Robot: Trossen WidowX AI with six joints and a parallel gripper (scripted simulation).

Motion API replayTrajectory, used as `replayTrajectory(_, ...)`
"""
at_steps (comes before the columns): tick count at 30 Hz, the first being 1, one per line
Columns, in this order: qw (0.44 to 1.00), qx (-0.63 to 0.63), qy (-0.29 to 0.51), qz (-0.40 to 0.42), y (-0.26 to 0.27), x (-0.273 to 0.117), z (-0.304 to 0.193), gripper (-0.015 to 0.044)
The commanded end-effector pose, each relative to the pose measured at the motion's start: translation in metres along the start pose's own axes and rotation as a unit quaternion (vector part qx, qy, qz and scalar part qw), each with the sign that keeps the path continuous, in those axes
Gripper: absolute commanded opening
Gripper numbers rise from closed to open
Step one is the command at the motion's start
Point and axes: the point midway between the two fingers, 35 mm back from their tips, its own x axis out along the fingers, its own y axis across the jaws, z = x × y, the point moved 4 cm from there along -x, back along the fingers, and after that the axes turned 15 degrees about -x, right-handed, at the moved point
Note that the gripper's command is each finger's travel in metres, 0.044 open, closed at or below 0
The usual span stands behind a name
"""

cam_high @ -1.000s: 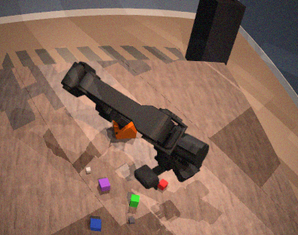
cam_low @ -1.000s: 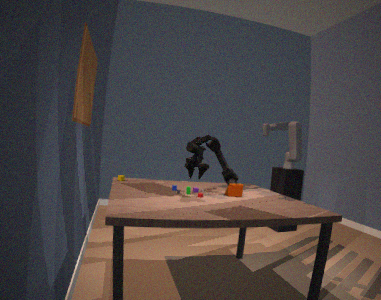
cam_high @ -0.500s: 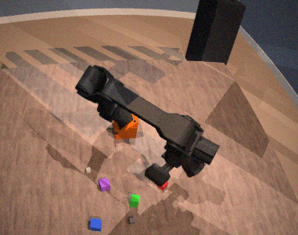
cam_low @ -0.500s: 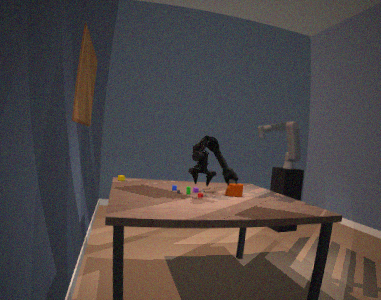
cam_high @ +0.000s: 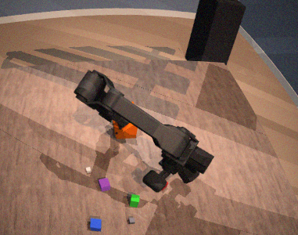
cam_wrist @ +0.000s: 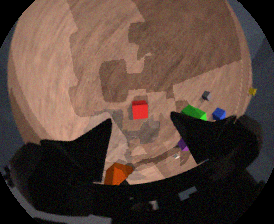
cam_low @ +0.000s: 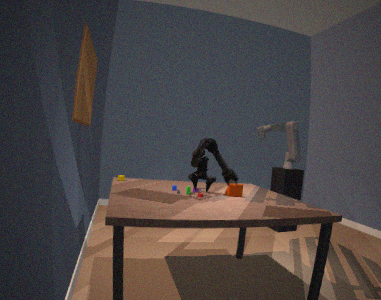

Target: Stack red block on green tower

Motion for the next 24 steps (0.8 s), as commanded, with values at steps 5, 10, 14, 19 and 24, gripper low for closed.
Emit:
replayTrajectory(5, 1.0, -0.002, 0.0, -0.003, 0.0, 0.01, 0.0, 0.044)
replayTrajectory(10, 1.0, -0.002, 0.0, -0.003, 0.0, 0.018, 0.0, 0.044)
replayTrajectory(14, 1.0, -0.002, 0.0, -0.003, 0.0, 0.025, 0.0, 0.044)
replayTrajectory(19, 1.0, -0.002, 0.001, -0.003, 0.0, 0.033, 0.0, 0.044)
replayTrajectory(24, 1.0, -0.002, 0.001, -0.003, 0.0, 0.036, 0.0, 0.044)
